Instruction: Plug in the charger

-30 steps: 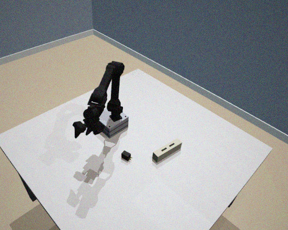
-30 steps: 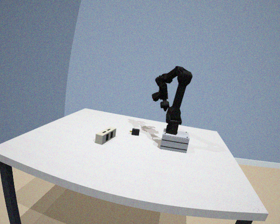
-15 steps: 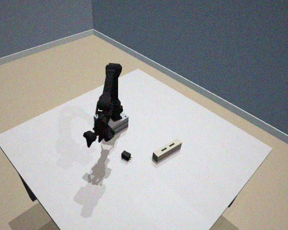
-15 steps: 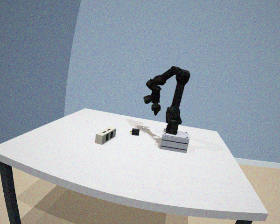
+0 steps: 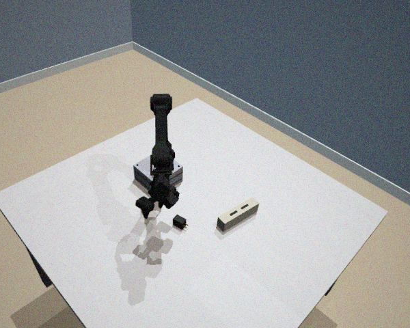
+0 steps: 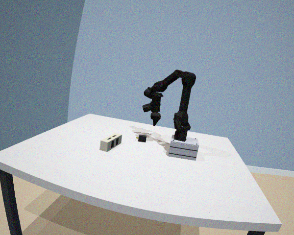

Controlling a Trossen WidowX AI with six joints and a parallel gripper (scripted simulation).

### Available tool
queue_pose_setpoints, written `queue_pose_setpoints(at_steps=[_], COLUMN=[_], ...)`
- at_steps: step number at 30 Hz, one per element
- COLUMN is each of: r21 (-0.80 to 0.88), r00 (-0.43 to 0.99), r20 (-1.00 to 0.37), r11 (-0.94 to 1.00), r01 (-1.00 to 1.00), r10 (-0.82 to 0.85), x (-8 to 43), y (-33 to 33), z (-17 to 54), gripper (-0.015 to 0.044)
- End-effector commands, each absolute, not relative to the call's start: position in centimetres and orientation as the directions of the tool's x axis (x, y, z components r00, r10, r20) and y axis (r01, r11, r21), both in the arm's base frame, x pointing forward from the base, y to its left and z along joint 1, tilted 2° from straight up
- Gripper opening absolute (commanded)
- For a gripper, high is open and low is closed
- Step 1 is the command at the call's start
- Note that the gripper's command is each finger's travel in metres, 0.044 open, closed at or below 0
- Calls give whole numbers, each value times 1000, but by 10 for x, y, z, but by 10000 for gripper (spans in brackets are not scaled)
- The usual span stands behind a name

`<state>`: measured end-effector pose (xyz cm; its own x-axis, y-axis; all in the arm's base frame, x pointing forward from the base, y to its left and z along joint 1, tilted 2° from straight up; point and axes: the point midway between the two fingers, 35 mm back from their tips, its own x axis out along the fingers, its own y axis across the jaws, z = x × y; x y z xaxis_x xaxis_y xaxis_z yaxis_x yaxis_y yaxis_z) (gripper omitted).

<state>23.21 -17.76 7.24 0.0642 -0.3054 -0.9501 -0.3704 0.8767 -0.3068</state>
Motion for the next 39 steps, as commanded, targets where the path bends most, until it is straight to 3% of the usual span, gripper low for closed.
queue_pose_setpoints(at_steps=[1,20,39], r21=[-261,-60,-54], r00=[55,-26,-30], r20=[-964,-997,-997], r11=[889,915,916], r01=[-376,-398,-399], r10=[-260,-77,-71], x=[240,262,264], y=[-163,-83,-81], z=[63,26,3], gripper=[440,440,440])
